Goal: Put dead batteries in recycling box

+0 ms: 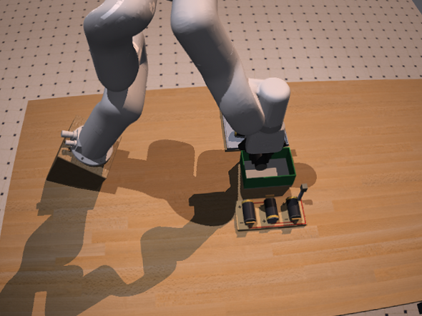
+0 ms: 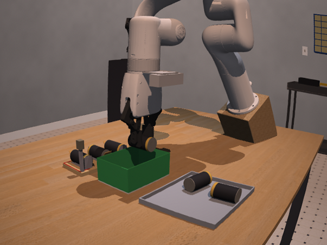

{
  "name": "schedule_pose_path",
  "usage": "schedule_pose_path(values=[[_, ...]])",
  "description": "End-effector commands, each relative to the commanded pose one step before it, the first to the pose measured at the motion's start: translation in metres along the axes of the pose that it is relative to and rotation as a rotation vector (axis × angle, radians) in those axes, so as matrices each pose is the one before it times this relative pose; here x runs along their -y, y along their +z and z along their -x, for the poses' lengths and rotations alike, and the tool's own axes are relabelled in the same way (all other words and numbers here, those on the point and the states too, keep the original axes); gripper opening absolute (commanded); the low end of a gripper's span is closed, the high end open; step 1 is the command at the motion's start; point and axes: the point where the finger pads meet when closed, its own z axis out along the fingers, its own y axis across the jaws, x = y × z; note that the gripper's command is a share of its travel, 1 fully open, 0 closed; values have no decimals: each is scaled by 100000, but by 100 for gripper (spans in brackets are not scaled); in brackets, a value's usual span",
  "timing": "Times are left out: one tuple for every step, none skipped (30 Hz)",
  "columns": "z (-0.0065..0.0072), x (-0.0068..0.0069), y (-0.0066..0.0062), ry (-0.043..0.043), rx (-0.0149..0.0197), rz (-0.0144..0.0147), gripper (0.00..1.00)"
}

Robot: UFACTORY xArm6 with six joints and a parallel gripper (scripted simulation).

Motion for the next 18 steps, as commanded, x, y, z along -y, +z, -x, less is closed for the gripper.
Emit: schedule_pose_path(values=[[15,-145,115,16,22,360,28],[0,0,181,0,-1,0,28],[0,0,242,0,1,0,28],[0,1,303,0,-1,0,28],[0,-1,357,0,2,0,28],[0,0,405,0,0,0,28],[0,0,442,0,0,0,28],[0,0,468,0,0,0,28],[0,0,482,0,0,0,28],[0,0,484,0,0,0,28],[0,0,474,0,-1,0,28],[0,0,0,0,0,0,28],[0,0,0,0,0,0,28],[0,0,453,0,-2,0,28],[0,-1,421,0,2,0,28],[1,-1,380,0,3,0,28],[0,0,331,0,0,0,28],[0,0,277,0,-2,0,28]])
